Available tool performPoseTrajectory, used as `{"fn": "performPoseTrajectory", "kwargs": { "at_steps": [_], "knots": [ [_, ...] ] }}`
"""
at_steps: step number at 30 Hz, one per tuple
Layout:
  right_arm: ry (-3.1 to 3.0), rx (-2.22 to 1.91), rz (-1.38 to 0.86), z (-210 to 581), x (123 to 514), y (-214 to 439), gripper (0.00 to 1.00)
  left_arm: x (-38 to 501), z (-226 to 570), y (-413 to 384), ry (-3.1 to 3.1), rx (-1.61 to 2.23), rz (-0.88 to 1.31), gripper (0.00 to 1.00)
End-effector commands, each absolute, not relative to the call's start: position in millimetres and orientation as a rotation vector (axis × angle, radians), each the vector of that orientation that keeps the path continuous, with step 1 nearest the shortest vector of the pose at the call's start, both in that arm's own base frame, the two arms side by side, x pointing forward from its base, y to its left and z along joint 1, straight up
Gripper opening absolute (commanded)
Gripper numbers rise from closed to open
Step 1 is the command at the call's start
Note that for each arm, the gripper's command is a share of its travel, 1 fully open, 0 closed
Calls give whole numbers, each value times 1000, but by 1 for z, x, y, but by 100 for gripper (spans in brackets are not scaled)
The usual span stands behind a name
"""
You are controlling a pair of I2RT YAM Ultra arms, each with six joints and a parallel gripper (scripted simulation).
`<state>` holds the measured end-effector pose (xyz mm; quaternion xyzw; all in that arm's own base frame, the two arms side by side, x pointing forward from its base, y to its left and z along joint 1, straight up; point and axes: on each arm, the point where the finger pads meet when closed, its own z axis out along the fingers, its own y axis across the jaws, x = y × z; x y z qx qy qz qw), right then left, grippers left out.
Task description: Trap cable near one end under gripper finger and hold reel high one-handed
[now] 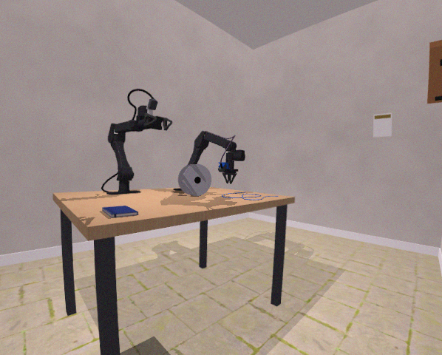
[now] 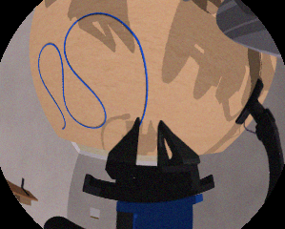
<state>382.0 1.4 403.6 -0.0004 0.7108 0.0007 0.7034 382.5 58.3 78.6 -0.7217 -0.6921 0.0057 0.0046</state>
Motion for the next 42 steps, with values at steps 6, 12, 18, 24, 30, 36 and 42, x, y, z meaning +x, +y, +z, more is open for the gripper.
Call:
{"fn": "performPoseTrajectory", "kwargs": {
  "at_steps": [6, 12, 18, 24, 30, 36, 42],
  "knots": [
    [1585, 4, -7, 400, 385, -1, 100, 382, 55, 55, -2153, -2276, 26, 30],
    [1585, 4, -7, 400, 385, -1, 100, 387, 43, 54, -2156, -2280, 15, 30],
    [1585, 4, -7, 400, 385, -1, 100, 384, 24, 56, -2156, -2266, 39, 30],
    [1585, 4, -7, 400, 385, -1, 100, 390, 20, 57, -2168, -2279, -2, 30],
    [1585, 4, -7, 400, 385, -1, 100, 386, 18, 56, -2167, -2278, 3, 30],
    [1585, 4, -7, 400, 385, -1, 100, 384, 23, 56, -2169, -2281, -6, 30],
    [1585, 4, -7, 400, 385, -1, 100, 388, 30, 56, -2172, -2283, -14, 30]
  ]
}}
